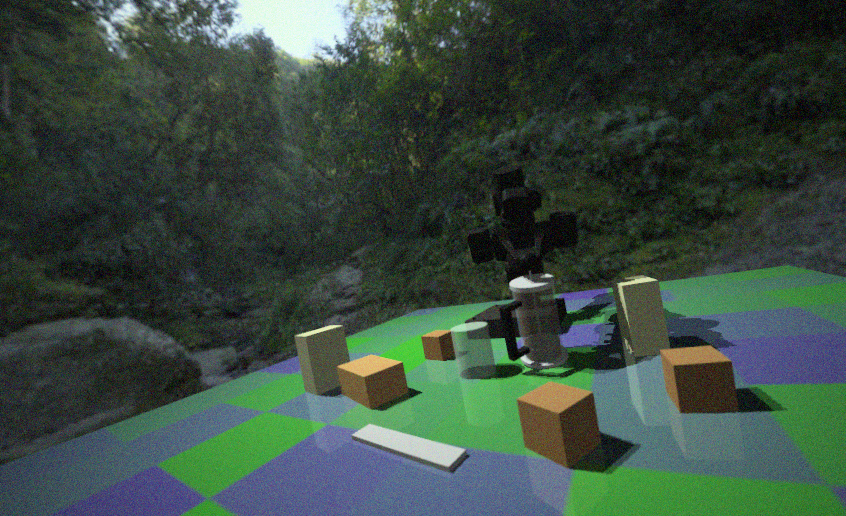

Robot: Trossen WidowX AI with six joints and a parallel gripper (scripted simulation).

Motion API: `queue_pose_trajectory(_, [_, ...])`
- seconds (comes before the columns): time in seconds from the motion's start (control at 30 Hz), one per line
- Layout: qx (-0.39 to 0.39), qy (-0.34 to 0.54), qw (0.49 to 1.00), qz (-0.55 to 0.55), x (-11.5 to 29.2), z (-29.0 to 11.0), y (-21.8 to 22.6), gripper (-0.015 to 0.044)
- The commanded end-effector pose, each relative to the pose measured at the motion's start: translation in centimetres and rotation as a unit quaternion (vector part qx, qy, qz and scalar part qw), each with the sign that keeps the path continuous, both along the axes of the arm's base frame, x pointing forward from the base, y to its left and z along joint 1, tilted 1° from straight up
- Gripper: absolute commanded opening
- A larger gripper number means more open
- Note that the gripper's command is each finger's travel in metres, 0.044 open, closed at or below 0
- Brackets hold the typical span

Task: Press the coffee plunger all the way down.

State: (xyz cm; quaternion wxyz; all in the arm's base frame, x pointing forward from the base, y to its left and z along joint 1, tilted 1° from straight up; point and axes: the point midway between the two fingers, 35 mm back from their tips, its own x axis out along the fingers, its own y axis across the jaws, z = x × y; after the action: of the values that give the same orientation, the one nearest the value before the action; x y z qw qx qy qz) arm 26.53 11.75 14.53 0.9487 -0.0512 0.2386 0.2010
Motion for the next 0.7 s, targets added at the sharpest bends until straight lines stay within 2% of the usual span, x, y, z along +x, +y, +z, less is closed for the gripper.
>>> queue_pose_trajectory(0.0, [-0.003,0.013,1.000,-0.002,-0.02,-0.70,-0.01,0.0118])
queue_pose_trajectory(0.67, [-0.002,0.004,1.000,0.000,0.29,-0.19,0.14,0.0118])
